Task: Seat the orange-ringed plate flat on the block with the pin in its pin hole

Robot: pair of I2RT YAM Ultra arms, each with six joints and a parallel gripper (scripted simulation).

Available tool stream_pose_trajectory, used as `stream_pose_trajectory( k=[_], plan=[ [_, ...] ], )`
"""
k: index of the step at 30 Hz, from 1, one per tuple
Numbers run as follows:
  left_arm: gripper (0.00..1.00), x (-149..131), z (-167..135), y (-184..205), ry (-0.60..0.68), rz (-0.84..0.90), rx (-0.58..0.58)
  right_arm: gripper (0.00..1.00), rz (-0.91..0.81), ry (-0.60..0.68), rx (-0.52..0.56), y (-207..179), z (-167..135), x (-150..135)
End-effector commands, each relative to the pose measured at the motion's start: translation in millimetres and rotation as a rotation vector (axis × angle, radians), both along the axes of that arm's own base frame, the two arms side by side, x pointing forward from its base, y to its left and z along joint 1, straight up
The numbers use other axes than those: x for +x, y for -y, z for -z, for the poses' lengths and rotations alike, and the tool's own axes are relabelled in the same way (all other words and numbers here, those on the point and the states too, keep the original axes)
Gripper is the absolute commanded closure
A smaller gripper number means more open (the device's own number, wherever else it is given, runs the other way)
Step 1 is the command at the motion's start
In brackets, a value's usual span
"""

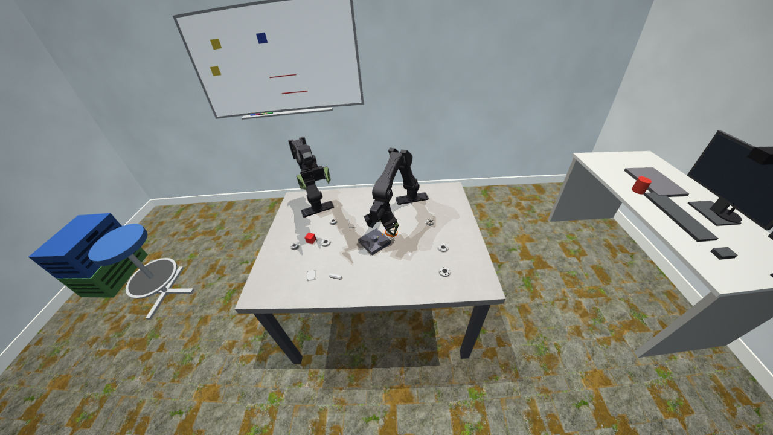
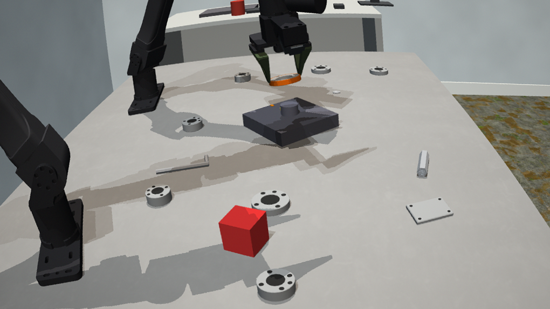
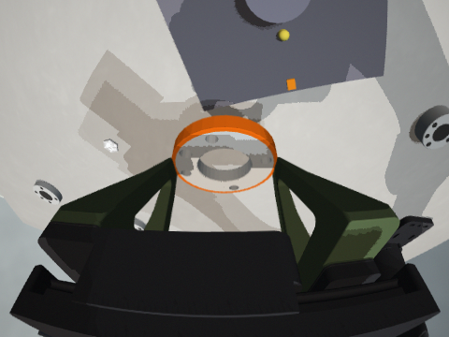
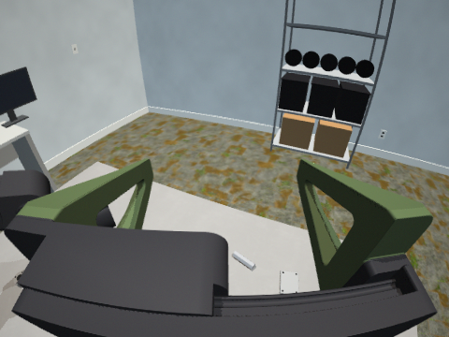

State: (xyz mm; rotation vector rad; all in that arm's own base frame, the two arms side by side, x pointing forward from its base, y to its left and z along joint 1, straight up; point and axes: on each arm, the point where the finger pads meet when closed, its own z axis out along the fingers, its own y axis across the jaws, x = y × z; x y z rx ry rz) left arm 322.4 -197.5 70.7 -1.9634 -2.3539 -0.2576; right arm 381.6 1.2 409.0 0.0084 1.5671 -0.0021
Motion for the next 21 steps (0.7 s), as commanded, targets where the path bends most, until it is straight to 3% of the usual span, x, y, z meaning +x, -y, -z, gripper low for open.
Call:
stream_pose_trajectory(
  k=[1, 12, 21],
  plan=[
    [1.0, 10, -9, 8, 0.044, -0.224, -0.052, 0.0, -0.002, 0.032, -0.007, 0, -15, -7],
    [1.0, 14, -13, 32, 0.065, -0.709, -0.185, 0.0, -0.002, 0.032, -0.007, 0, -15, -7],
    [1.0, 9, -19, 37, 0.048, -0.919, -0.211, 0.0, -0.002, 0.032, -0.007, 0, -15, -7]
  ],
)
